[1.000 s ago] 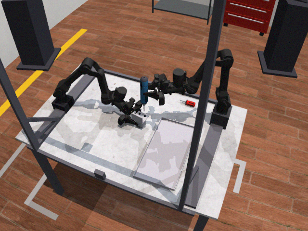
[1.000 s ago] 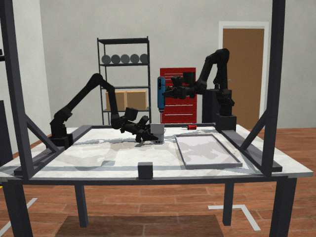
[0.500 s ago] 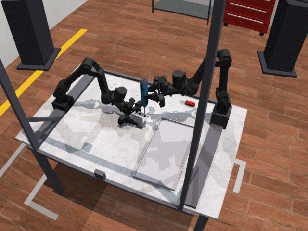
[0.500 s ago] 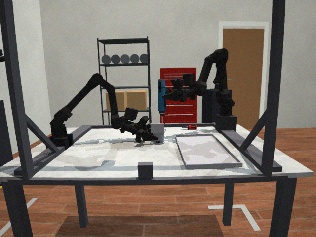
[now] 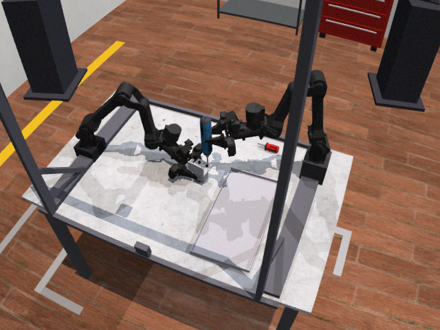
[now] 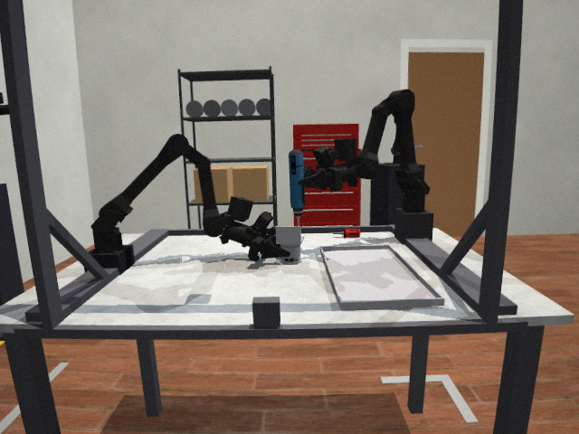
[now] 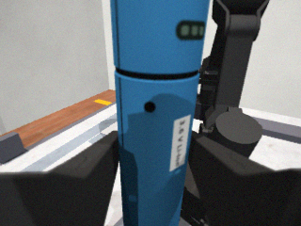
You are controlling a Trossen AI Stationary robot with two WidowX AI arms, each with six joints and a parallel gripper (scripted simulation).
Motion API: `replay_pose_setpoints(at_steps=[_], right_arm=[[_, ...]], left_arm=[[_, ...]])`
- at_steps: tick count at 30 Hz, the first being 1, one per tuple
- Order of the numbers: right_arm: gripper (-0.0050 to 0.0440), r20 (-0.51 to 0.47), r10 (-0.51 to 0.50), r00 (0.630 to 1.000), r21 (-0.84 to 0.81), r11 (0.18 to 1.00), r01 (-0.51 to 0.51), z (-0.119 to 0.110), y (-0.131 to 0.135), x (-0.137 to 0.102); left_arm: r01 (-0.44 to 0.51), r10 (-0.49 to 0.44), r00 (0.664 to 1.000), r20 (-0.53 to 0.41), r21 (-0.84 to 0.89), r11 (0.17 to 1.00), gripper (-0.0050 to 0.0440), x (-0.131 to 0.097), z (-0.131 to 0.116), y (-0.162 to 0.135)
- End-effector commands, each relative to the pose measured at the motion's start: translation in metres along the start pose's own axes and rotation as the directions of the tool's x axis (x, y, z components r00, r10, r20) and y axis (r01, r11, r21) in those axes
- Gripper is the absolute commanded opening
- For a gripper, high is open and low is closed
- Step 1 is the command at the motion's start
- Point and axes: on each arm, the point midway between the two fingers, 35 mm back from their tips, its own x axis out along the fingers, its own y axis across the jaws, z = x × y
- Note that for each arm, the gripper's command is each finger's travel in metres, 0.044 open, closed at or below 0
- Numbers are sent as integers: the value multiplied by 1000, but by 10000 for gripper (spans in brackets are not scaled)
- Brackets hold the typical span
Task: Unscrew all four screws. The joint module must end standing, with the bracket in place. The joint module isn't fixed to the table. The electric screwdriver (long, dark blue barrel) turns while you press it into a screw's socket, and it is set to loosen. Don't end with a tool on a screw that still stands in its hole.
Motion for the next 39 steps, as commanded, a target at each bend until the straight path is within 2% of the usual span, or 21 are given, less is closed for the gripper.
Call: replay_pose_setpoints(at_steps=[1,8,9,12,18,39], right_arm=[[160,72,0,997,-15,1000,1,22,-2,1],[160,72,0,997,-15,1000,1,22,-2,1],[160,86,0,996,-17,1000,1,30,-2,2],[160,64,-2,998,-12,1000,2,30,-2,3],[160,56,-2,998,-17,1000,3,17,-1,5],[160,76,-1,997,-23,1000,3,-2,-1,3]], left_arm=[[-4,4,1000,29,17,1000,242,0,14,2],[-4,4,1000,29,17,1000,242,0,14,2],[-4,4,1000,29,17,1000,242,0,14,2],[-4,4,1000,29,17,1000,242,0,14,2],[-4,4,1000,29,17,1000,242,0,14,2],[-4,4,1000,29,17,1000,242,0,14,2]])
